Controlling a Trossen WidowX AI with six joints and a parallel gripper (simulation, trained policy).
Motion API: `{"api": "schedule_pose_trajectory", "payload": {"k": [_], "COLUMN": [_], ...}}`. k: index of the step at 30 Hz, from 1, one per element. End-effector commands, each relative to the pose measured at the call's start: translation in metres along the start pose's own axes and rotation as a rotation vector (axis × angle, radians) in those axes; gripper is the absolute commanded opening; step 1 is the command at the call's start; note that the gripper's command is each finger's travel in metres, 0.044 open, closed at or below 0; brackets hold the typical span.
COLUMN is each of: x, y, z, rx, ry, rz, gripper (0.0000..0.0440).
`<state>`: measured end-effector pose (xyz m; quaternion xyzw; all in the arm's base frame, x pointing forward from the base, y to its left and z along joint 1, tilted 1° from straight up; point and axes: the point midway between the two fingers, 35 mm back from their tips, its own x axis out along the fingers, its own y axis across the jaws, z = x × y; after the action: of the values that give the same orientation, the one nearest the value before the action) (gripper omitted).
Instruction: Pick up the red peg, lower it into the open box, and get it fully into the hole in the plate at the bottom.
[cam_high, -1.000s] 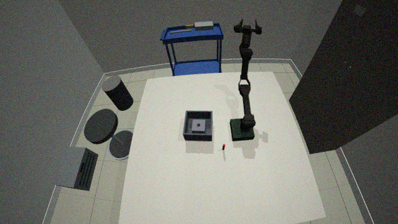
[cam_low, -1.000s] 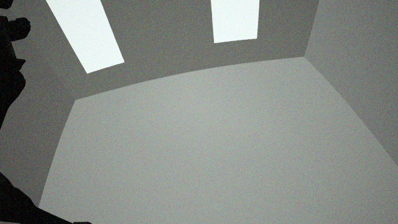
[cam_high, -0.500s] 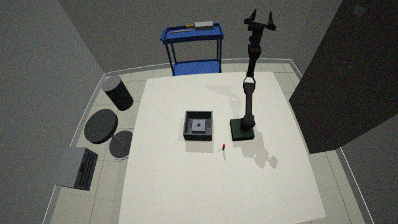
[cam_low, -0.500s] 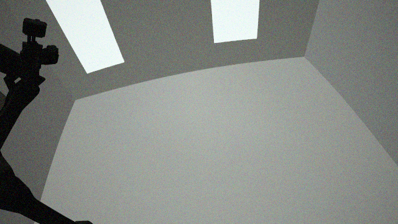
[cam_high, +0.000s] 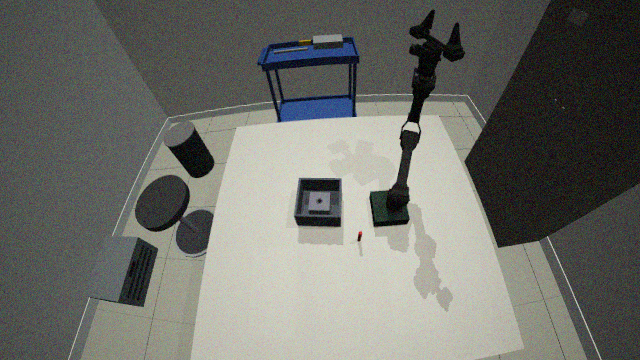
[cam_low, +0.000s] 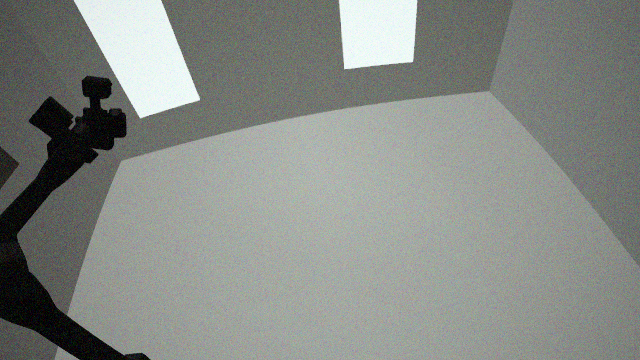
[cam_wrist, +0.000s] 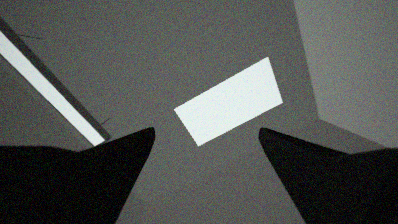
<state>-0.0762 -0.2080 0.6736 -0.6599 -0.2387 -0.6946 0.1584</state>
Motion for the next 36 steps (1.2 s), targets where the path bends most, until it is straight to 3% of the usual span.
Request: {"api": "schedule_pose_trajectory", "payload": {"k": [1, 18, 36], "x": [0.007, 0.000, -0.073], "y": [-0.029, -0.129, -0.179], "z": [0.027, 0.151, 0.287], "rx": [-0.070, -0.434, -0.764], "ry": [-0.089, -0.473, -0.874], "rz": [-0.058, -0.329, -0.676], "gripper": [0.0440, 0.0440, 0.0440]}}
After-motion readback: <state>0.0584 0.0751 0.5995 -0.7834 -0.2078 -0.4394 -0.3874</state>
